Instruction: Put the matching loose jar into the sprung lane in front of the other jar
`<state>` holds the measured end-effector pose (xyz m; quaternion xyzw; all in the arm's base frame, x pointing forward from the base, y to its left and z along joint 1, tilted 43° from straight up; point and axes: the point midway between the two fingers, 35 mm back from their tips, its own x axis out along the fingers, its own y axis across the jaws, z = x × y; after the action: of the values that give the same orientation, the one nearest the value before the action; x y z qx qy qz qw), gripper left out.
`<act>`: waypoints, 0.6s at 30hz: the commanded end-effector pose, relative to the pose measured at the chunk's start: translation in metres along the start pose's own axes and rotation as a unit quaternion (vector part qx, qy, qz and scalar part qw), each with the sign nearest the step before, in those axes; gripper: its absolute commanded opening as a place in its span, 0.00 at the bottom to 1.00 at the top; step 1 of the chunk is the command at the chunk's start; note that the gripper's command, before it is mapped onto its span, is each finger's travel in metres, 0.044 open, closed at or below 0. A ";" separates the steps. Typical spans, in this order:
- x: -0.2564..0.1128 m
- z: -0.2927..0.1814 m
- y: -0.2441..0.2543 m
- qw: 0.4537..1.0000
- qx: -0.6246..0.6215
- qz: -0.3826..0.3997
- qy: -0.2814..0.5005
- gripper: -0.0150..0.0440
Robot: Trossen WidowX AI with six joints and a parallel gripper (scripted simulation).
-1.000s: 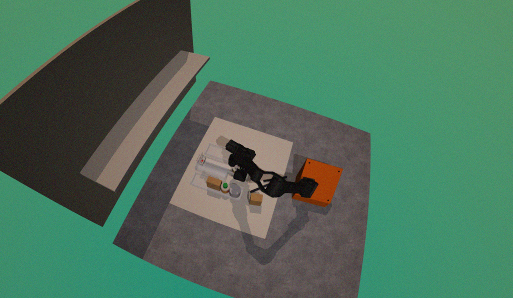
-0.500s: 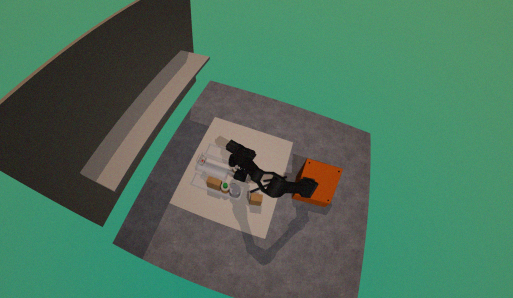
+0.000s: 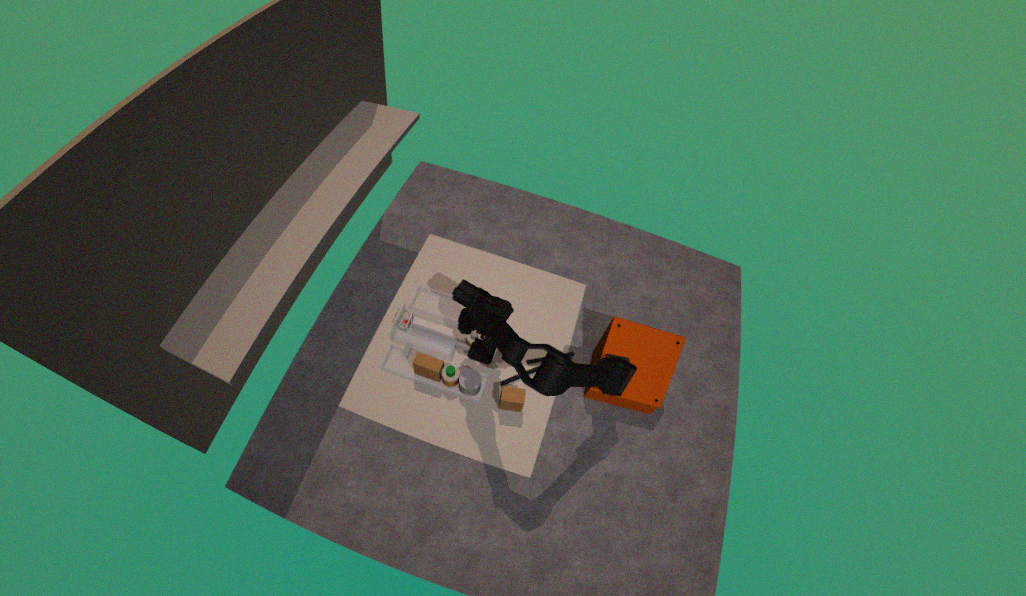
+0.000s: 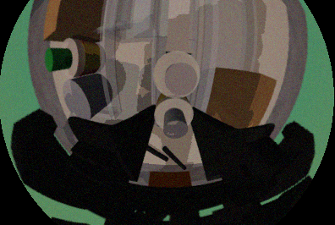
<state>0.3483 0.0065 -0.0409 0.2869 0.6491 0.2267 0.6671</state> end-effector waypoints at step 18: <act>0.000 -0.001 0.003 1.000 -0.005 0.005 -0.004 0.25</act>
<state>0.3454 0.0069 -0.0409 0.2875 0.6493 0.2262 0.6668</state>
